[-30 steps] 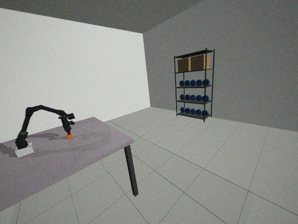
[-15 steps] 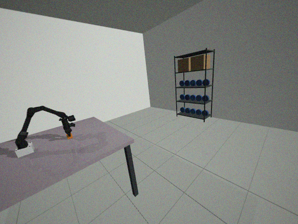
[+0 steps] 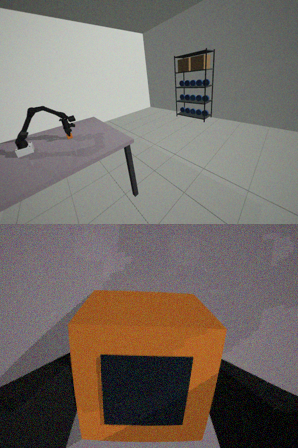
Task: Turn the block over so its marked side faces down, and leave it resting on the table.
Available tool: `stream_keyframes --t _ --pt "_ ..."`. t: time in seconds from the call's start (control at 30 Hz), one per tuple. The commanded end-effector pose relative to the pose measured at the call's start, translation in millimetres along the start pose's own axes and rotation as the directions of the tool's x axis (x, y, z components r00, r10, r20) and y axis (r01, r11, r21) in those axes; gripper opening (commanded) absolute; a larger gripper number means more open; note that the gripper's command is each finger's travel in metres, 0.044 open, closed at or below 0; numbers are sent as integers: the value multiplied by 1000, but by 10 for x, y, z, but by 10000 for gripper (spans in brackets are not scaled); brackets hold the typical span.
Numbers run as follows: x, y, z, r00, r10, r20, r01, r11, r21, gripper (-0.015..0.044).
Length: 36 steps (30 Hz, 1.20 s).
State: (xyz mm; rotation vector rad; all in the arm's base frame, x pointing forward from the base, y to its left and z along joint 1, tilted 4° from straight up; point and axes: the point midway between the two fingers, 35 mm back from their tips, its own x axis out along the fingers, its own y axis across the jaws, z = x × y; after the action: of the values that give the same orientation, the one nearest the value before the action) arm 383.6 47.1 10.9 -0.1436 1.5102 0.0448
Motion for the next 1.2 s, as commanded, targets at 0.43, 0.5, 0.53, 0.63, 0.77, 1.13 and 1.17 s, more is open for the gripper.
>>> stream_keyframes --t 0.43,0.5,0.53,0.63,0.77,1.13,1.17 --pt "-103 1 3 1000 0 -1 0 1000 -4 25" --pt "-245 1 3 1000 0 0 0 1000 -4 0" --pt "-282 1 2 1000 0 0 0 1000 -4 0" --pt "-294 1 1 1000 0 0 0 1000 -4 0" --pt "-283 2 7 1000 1 21 -1 1000 -4 0" --pt "-218 6 31 983 3 183 -2 1000 -5 0" --pt "-214 6 32 980 3 198 -2 1000 -5 0"
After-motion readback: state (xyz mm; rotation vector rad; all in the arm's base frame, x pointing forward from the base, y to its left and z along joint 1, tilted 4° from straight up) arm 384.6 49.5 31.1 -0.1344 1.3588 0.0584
